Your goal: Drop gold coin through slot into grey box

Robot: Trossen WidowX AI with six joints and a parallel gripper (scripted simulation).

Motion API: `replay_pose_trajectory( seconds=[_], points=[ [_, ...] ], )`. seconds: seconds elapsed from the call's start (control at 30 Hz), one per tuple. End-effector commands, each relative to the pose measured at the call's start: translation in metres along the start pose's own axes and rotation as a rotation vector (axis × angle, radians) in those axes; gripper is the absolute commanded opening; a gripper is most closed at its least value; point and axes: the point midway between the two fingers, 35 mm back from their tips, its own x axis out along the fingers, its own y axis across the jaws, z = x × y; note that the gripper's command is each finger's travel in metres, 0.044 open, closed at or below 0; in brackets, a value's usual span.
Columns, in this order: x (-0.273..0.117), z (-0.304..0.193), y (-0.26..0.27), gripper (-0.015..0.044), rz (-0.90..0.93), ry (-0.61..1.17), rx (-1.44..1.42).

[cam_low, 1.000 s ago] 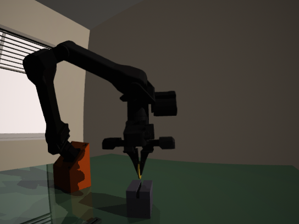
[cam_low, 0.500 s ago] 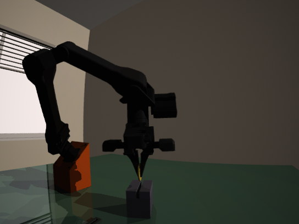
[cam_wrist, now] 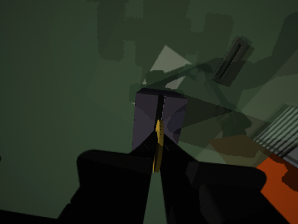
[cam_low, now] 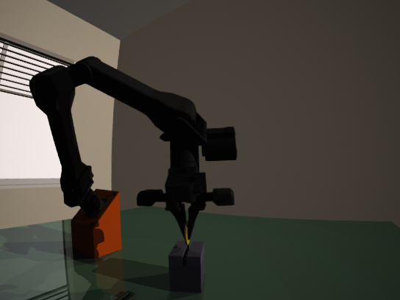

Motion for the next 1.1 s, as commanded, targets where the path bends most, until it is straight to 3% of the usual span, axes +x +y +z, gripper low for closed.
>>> replay_pose_trajectory(
  seconds=[0.0, 0.53, 0.73, 1.03, 1.07],
  points=[
    [0.0028, -0.0011, -0.0004, 0.0, -0.004, -0.003, -0.009],
    [0.0083, -0.0006, -0.0007, 0.0, -0.004, -0.003, -0.007],
    [0.0058, 0.0001, -0.0003, 0.0157, 0.0, 0.0, 0.0],
    [0.0058, 0.0001, -0.0003, 0.0161, 0.0, 0.0, 0.0],
    [0.0048, 0.0001, -0.0003, 0.0187, 0.0, 0.0, 0.0]
  ],
)
